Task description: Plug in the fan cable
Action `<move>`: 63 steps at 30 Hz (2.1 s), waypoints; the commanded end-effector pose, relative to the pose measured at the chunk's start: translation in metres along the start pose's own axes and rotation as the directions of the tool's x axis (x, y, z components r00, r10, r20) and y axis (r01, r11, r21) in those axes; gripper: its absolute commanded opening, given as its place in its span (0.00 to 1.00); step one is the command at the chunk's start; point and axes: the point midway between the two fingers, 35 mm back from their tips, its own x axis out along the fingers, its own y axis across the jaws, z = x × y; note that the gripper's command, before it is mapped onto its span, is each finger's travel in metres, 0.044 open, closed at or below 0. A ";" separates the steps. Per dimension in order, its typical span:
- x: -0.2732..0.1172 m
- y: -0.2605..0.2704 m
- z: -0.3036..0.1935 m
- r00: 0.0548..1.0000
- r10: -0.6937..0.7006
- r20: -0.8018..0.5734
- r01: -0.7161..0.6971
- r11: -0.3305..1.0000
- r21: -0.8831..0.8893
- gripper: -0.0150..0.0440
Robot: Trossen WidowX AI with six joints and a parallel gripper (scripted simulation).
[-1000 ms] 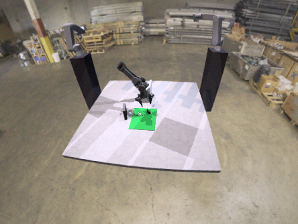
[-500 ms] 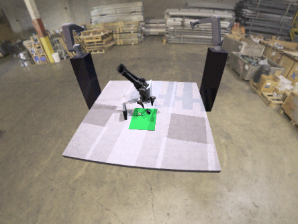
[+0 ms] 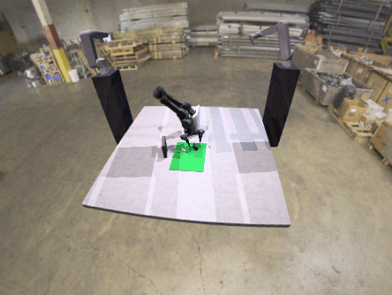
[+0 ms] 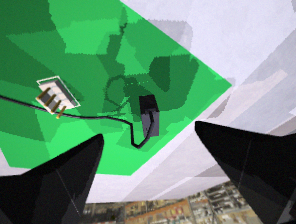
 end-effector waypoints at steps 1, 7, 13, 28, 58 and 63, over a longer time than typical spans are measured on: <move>0.006 -0.002 0.005 1.000 -0.006 0.002 0.006 1.000 -0.006 1.00; 0.014 -0.002 0.009 1.000 -0.005 0.002 0.005 1.000 -0.006 1.00; 0.019 -0.002 0.012 1.000 -0.004 0.003 0.004 1.000 -0.007 1.00; 0.018 -0.001 0.011 1.000 0.000 0.004 0.000 1.000 -0.002 0.38; -0.044 -0.002 -0.020 1.000 -0.009 0.000 0.009 1.000 -0.003 0.25; -0.055 -0.002 -0.022 1.000 -0.006 -0.001 0.006 1.000 -0.004 0.25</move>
